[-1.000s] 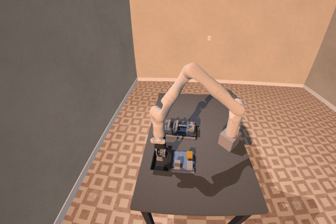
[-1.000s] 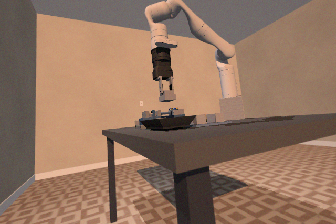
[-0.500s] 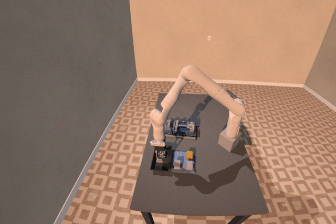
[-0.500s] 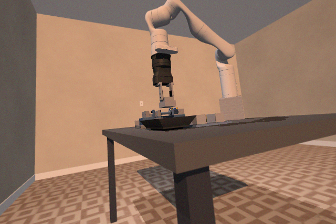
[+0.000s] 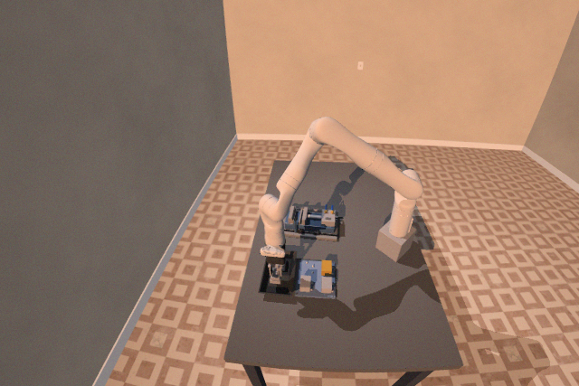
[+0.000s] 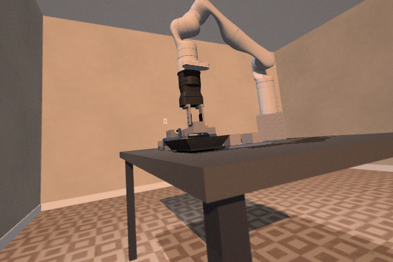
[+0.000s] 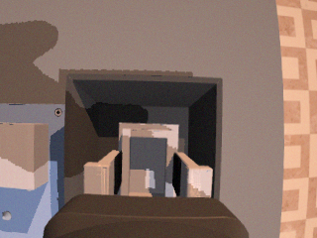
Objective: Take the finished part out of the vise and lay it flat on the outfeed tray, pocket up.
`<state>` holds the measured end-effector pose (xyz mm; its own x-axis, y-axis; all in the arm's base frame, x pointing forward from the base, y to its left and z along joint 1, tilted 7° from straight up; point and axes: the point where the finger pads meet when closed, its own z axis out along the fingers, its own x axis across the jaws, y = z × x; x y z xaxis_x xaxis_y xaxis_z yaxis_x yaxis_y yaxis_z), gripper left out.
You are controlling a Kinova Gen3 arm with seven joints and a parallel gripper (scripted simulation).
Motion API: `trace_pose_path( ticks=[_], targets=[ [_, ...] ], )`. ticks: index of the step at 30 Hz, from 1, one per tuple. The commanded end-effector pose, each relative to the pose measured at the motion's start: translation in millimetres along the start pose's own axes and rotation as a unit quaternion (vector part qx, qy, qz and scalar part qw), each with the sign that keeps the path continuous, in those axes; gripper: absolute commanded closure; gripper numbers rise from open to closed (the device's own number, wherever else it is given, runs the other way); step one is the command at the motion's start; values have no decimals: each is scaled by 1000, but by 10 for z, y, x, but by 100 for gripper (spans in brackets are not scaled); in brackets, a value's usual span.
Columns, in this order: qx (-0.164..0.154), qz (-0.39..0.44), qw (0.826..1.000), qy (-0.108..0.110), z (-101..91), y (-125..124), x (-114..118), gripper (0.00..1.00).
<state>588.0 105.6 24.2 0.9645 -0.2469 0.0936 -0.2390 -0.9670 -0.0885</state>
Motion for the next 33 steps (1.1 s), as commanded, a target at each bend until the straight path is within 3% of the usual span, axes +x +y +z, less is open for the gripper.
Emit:
trace_pose_path(
  ticks=[1,18,33],
  targets=[
    [-1,-1,1000,-1,102,-10,-26,100],
    [-2,1,1000,-3,280,11,-24,100],
    [-4,1,1000,-4,318,24,-28,100]
  ],
)
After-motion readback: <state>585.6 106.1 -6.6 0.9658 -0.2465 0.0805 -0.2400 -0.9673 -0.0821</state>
